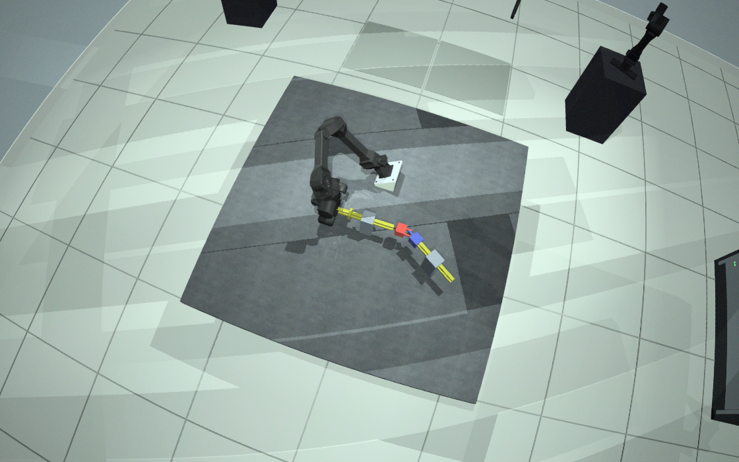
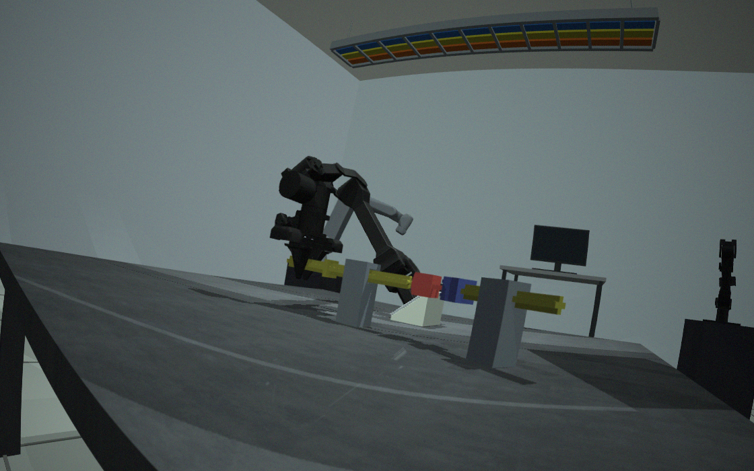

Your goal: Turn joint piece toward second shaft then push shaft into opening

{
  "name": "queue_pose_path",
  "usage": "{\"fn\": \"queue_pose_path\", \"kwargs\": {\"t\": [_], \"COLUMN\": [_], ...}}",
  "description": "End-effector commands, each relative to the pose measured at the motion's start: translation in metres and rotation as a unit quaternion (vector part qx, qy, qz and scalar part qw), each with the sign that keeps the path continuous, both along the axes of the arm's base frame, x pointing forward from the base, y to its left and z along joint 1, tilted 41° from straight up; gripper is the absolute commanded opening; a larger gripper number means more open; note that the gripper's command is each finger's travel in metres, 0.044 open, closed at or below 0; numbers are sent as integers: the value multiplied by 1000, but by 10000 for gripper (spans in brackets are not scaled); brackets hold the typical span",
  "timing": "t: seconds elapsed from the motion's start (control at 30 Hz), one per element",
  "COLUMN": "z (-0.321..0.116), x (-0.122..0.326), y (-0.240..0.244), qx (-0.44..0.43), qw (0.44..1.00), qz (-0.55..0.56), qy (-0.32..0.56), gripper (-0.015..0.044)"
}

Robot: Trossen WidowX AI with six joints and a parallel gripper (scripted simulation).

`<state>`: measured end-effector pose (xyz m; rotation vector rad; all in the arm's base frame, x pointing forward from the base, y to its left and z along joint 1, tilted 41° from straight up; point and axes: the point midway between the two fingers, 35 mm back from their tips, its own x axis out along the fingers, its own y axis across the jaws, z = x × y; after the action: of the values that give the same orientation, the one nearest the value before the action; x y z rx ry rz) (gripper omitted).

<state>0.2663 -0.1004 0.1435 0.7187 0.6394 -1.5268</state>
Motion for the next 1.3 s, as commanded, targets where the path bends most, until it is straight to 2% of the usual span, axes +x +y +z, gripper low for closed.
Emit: {"fn": "queue_pose_path", "kwargs": {"t": [0.0,0.9,1.27], "z": [-5,-33,-31], "x": [1,4,3], "y": [6,38,36], "qx": [0,1,0], "qw": [1000,1000,1000], "qz": [0,0,0], "qy": [-1,-1,0], "gripper": [0,0,0]}}
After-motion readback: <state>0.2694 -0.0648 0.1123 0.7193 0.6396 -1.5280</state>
